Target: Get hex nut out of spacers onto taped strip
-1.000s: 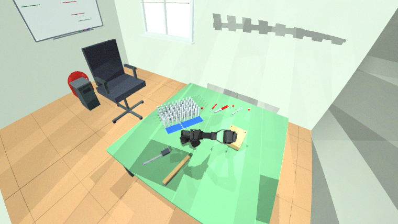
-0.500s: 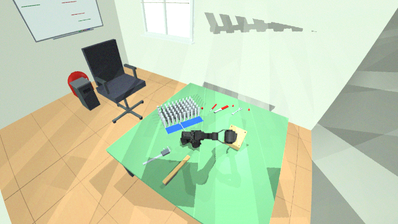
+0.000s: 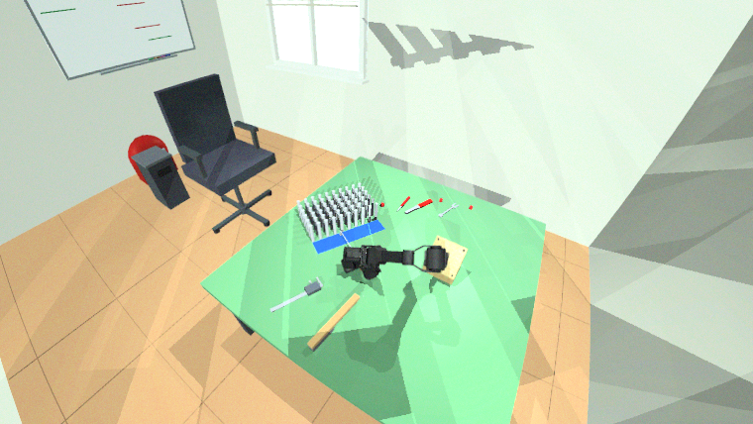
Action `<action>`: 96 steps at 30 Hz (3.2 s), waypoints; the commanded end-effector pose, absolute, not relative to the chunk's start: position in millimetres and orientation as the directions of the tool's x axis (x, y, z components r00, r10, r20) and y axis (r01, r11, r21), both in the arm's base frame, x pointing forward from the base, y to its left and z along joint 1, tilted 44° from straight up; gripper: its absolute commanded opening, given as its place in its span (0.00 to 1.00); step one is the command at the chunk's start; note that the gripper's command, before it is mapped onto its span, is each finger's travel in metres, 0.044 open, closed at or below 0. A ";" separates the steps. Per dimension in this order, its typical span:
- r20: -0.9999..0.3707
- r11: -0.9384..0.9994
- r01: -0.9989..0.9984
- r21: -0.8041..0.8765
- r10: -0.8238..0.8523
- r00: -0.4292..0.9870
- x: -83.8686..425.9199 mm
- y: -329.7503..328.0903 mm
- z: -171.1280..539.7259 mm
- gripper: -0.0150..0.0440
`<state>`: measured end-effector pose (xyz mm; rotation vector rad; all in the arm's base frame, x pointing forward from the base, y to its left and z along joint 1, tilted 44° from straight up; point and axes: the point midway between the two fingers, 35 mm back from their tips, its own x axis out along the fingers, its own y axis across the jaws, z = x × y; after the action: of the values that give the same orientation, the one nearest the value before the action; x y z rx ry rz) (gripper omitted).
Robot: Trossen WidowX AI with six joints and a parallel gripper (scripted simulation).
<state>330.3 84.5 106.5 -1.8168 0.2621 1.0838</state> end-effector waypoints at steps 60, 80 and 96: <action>-0.765 -0.393 -0.657 -0.643 0.281 0.580 282.1 13.4 220.6 0.25; -0.730 0.085 -0.795 -0.601 0.346 0.589 269.3 22.6 235.9 0.25; -0.697 0.500 -0.781 -0.375 0.404 0.593 257.6 30.7 249.7 0.25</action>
<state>260.2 29.3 244.3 -0.8373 0.5597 0.7994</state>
